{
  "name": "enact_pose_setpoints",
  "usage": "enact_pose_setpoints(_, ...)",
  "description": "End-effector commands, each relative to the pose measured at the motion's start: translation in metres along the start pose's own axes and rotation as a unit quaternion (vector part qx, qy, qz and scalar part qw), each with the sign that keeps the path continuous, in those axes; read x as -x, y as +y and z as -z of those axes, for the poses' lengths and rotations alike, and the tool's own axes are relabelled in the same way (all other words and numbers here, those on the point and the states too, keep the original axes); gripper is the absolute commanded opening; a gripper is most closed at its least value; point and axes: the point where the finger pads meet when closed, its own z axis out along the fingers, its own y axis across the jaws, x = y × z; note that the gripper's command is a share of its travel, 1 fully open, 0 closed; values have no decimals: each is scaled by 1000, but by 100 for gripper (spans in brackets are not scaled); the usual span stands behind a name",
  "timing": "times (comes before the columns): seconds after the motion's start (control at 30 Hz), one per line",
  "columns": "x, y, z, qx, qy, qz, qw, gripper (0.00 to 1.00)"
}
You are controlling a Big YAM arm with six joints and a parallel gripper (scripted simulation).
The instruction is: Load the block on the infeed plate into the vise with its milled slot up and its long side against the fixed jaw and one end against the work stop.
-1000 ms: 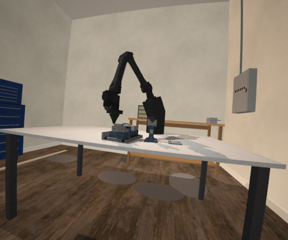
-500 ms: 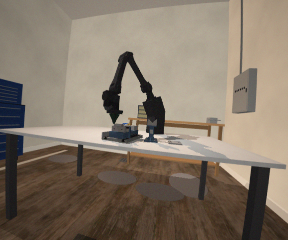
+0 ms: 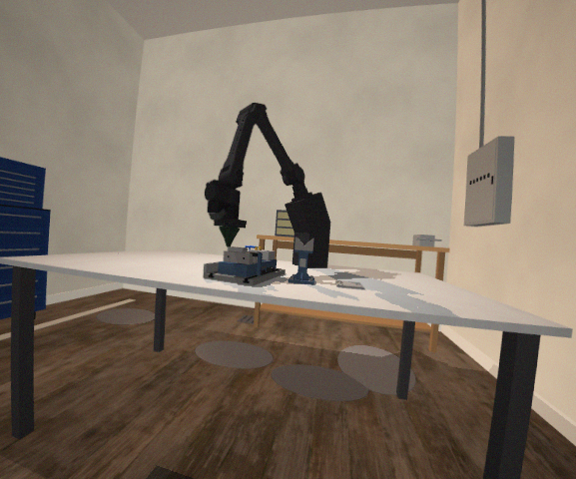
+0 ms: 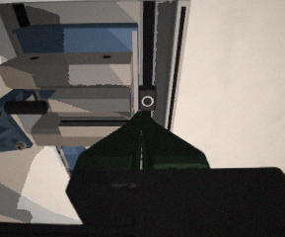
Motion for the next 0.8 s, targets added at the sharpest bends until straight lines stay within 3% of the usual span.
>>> enact_pose_setpoints(0.0,9,5,-7,-1,-8,-4,1000,0)
enact_pose_setpoints(0.77,1,14,-8,0,-2,-2,1000,0)
